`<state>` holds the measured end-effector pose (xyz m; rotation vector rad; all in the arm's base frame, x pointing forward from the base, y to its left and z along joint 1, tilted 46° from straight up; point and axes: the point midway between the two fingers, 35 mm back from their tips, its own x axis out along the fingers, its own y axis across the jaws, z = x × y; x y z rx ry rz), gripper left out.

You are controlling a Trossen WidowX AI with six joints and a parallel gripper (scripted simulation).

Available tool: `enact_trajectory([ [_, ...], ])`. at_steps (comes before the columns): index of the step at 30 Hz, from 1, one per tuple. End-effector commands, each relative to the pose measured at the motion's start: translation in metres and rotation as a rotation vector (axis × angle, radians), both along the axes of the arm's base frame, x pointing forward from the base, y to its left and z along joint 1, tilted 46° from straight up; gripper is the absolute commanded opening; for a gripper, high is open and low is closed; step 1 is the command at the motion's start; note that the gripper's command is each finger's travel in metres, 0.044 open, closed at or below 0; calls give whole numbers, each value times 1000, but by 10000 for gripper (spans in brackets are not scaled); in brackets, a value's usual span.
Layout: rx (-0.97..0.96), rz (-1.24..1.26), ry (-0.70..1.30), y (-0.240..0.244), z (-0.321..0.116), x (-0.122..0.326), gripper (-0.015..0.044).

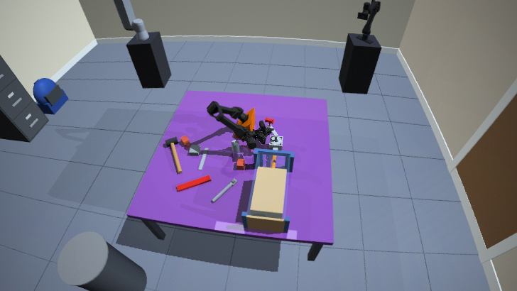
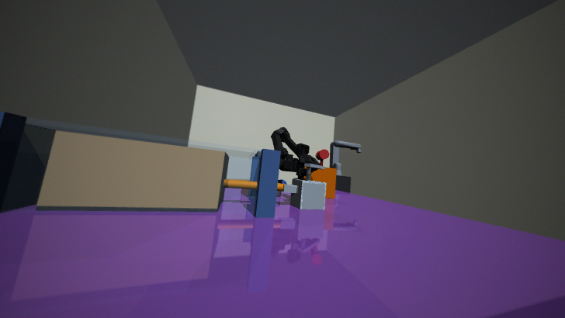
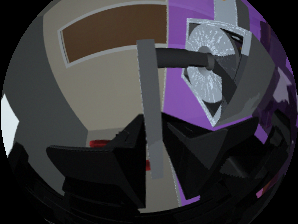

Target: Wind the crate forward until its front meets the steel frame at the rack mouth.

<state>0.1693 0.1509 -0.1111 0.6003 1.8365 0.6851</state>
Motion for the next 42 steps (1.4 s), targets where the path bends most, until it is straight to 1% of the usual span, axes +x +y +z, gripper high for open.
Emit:
enact_trajectory([
  [1, 6, 2, -1, -1, 0, 0, 0],
  [42, -1, 2, 5, -6, -10, -1, 0],
])
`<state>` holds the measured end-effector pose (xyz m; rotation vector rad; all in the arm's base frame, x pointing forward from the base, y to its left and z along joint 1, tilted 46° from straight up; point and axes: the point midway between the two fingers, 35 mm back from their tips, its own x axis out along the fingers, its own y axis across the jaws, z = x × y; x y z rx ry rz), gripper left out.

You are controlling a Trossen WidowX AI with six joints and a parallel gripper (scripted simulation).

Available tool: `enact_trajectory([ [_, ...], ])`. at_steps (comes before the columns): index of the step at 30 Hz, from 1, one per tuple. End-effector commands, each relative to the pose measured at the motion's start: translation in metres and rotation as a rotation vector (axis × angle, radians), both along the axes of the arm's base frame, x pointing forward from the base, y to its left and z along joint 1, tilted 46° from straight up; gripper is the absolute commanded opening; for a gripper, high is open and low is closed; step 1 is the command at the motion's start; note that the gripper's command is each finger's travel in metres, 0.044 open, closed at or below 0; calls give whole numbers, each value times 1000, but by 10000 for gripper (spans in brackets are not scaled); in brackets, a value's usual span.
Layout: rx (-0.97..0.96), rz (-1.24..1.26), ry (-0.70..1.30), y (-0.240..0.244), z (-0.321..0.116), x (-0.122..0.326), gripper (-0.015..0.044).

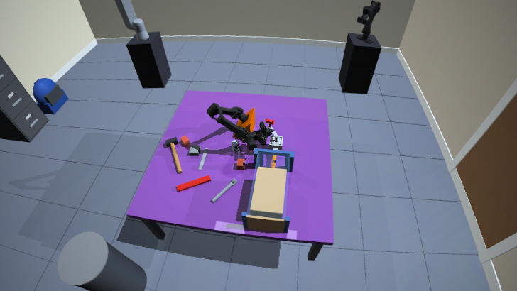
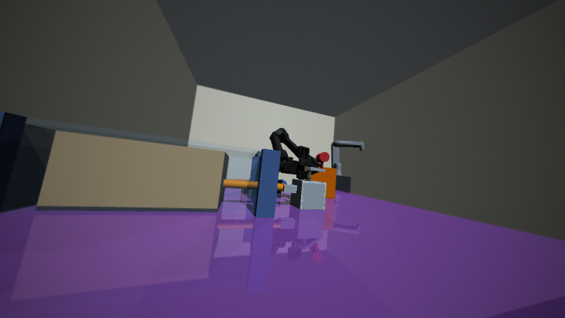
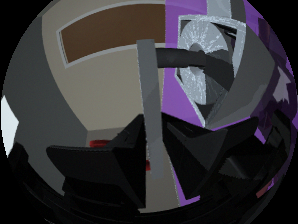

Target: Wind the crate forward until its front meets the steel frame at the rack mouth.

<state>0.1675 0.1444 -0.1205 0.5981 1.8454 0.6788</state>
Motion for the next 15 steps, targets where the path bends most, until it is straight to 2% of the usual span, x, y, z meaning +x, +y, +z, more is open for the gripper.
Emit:
enact_trajectory([
  [1, 5, 1, -2, 0, -1, 0, 0],
  [15, 5, 1, -1, -2, -3, 0, 0],
])
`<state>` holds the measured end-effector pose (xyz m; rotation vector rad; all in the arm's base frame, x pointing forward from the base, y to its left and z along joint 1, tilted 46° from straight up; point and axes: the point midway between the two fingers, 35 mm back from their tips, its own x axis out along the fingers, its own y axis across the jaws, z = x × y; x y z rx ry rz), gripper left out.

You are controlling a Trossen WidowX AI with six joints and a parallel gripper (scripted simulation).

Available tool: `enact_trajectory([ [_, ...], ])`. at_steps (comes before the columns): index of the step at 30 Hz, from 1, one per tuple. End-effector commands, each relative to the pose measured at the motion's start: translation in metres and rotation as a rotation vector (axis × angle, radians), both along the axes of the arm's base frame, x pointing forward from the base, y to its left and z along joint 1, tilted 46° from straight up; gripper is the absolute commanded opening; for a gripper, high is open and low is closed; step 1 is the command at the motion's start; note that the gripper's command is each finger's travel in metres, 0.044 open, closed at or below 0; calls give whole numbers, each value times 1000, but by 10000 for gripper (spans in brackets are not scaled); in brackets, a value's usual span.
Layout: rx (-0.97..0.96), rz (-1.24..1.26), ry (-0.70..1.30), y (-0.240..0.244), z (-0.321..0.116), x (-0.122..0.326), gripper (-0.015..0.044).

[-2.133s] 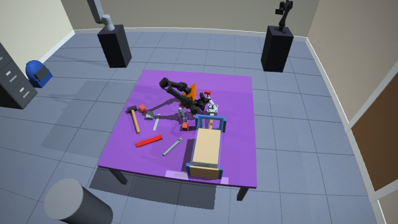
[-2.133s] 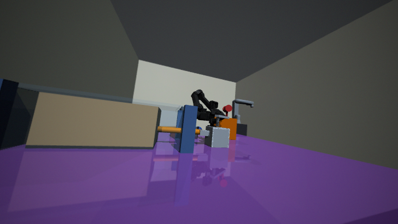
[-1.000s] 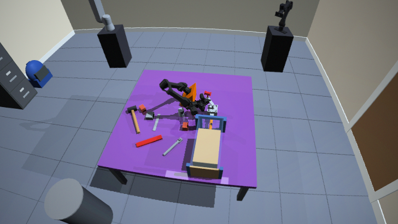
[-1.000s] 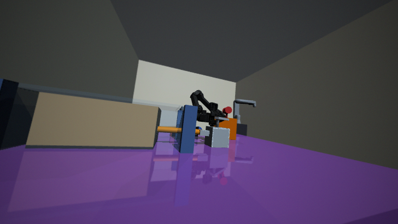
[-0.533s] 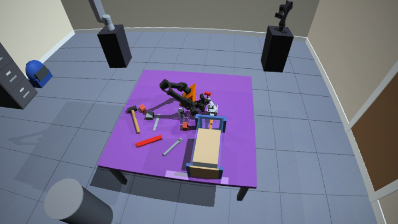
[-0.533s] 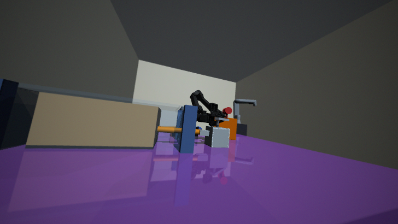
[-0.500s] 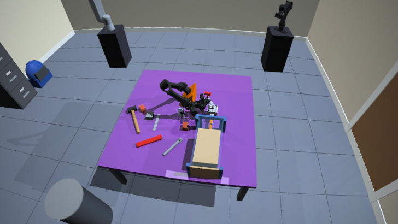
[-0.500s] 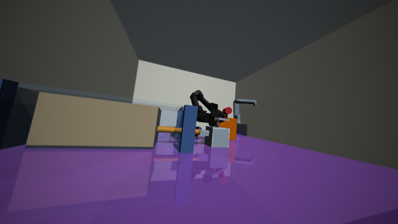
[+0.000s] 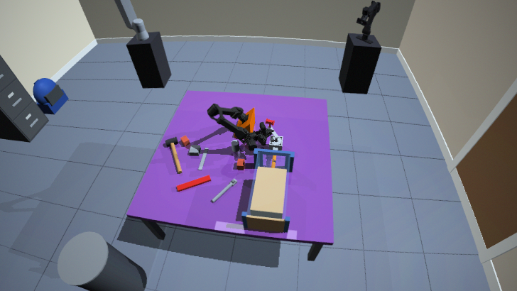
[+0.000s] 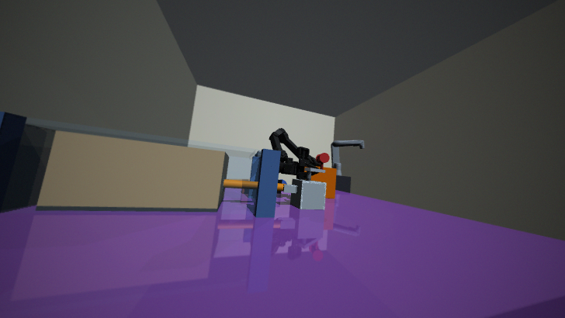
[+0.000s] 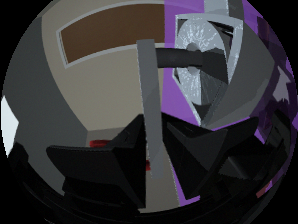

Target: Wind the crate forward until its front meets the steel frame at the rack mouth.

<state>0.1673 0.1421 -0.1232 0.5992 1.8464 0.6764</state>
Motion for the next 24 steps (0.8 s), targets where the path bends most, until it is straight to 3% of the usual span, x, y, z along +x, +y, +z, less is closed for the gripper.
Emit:
enact_trajectory([
  [1, 6, 2, -3, 0, 0, 0, 0],
  [24, 6, 2, -3, -4, -4, -1, 0],
])
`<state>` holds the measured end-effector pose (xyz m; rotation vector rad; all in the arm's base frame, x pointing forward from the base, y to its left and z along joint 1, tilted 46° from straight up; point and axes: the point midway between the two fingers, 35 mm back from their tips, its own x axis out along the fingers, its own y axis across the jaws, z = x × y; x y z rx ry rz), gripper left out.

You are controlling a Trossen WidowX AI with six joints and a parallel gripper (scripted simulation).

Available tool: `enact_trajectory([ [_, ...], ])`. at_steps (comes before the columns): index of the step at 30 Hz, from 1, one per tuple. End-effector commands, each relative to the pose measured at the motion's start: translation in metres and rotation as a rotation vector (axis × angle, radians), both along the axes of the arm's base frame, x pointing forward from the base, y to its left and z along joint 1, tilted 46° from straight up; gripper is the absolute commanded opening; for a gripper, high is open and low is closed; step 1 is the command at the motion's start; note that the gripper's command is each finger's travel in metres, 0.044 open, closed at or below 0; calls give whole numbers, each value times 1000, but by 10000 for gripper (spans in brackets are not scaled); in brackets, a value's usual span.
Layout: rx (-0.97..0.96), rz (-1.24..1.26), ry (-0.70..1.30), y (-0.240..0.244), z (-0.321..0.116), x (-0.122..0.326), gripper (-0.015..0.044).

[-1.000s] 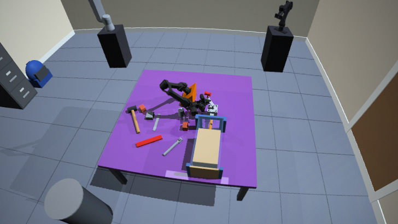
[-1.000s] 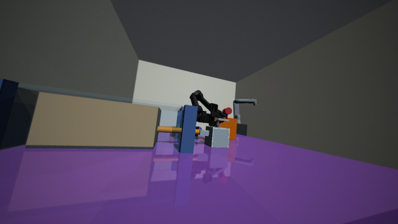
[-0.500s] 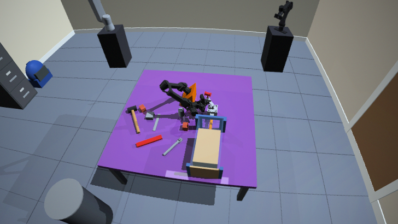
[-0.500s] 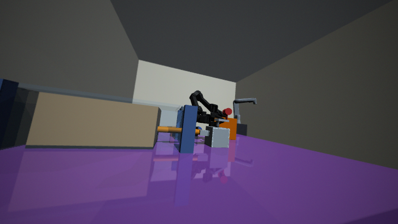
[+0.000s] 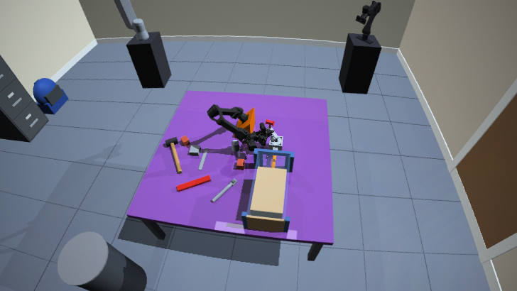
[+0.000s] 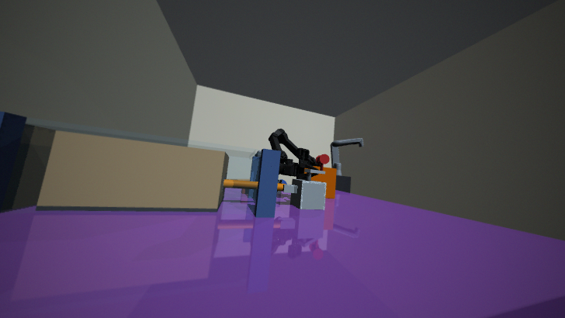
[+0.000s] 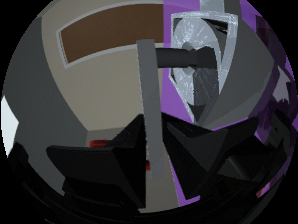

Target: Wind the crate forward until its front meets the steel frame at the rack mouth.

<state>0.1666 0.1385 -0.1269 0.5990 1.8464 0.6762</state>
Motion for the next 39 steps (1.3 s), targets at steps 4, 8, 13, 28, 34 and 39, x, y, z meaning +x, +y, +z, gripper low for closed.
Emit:
enact_trajectory([
  [4, 0, 0, 0, 0, 0, 0, 79],
  [8, 0, 0, 0, 0, 0, 0, 184],
  [13, 0, 0, 0, 0, 0, 0, 240],
  [28, 0, 0, 0, 0, 0, 0, 240],
  [34, 0, 0, 0, 0, 0, 0, 240],
  [39, 0, 0, 0, 0, 0, 0, 240],
])
